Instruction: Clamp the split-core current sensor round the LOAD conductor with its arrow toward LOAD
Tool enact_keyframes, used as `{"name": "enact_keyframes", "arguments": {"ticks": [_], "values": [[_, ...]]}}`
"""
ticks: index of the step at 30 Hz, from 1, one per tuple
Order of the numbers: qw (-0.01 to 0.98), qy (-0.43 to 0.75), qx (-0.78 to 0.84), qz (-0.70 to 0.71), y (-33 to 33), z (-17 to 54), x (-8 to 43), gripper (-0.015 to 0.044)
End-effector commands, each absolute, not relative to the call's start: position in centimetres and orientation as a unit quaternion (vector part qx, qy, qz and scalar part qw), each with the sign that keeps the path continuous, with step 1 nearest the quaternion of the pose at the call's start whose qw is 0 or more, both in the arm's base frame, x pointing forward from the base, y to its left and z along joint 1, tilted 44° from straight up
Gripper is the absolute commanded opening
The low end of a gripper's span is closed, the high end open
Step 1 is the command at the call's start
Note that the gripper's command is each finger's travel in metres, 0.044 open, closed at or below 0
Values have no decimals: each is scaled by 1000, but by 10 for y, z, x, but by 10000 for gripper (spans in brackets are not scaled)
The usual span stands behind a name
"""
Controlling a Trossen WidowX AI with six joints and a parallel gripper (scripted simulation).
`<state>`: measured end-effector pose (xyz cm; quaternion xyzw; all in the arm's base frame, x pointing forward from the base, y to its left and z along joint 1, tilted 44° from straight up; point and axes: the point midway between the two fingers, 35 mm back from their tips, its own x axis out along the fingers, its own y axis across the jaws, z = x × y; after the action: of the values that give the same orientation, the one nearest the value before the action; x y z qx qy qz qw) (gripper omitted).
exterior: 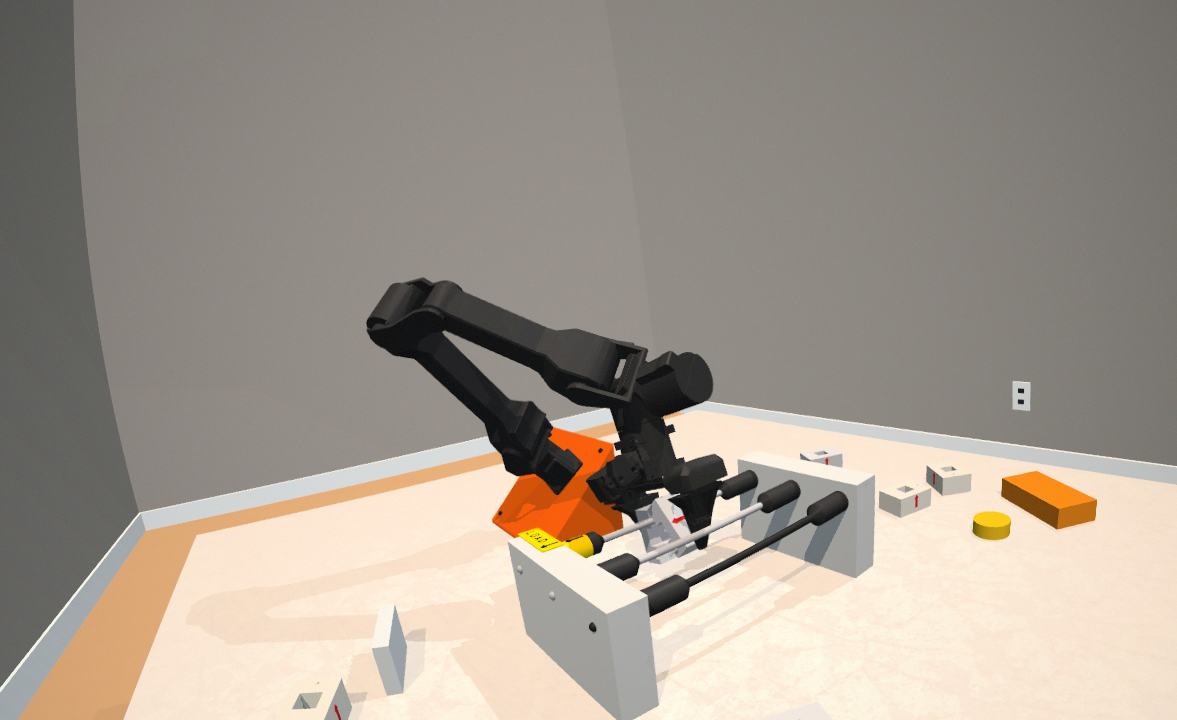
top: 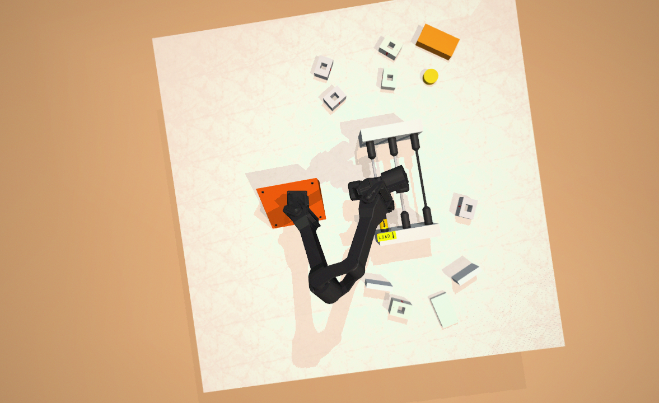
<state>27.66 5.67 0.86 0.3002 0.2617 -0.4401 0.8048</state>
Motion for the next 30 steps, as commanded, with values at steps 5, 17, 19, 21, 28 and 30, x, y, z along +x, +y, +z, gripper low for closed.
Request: {"name": "enact_keyframes", "arguments": {"ticks": [5, 17, 19, 21, 28, 30], "values": [[804, 263, 300, -441, 57, 8, 276, 103], [804, 263, 300, -441, 57, 8, 276, 0], [804, 263, 300, -441, 57, 8, 276, 0], [804, 263, 300, -441, 57, 8, 276, 0], [804, 263, 300, -441, 57, 8, 276, 0], [804, 263, 300, -441, 57, 8, 276, 0]]}}
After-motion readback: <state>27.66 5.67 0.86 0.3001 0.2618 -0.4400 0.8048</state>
